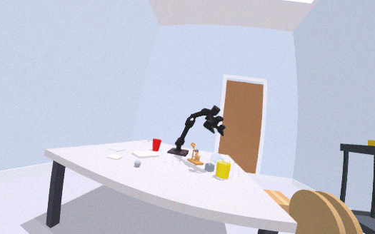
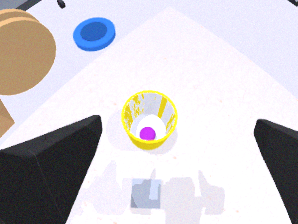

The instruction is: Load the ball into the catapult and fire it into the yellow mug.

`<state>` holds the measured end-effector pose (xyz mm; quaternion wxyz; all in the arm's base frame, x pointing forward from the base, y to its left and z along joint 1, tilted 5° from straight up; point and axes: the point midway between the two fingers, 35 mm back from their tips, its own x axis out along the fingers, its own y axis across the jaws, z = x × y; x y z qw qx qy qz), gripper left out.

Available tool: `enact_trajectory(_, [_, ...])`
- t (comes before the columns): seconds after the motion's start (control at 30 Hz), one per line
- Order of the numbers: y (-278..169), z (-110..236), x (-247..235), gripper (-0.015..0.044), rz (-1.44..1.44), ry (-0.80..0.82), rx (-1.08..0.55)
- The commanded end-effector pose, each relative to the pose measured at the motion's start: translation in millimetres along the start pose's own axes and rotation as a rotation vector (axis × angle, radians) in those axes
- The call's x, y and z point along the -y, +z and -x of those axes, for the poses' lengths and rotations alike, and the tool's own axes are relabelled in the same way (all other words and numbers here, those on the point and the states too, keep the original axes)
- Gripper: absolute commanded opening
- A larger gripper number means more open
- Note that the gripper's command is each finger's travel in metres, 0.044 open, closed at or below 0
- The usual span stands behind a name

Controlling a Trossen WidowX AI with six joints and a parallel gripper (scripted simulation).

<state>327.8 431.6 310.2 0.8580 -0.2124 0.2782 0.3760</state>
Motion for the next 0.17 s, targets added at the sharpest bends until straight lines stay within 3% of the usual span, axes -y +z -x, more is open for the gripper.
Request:
enact_trajectory(0.0, [0.0,0.0,0.0,0.044,0.0,0.0,0.0])
enact_trajectory(0.13, [0.0,0.0,0.0,0.044,0.0,0.0,0.0])
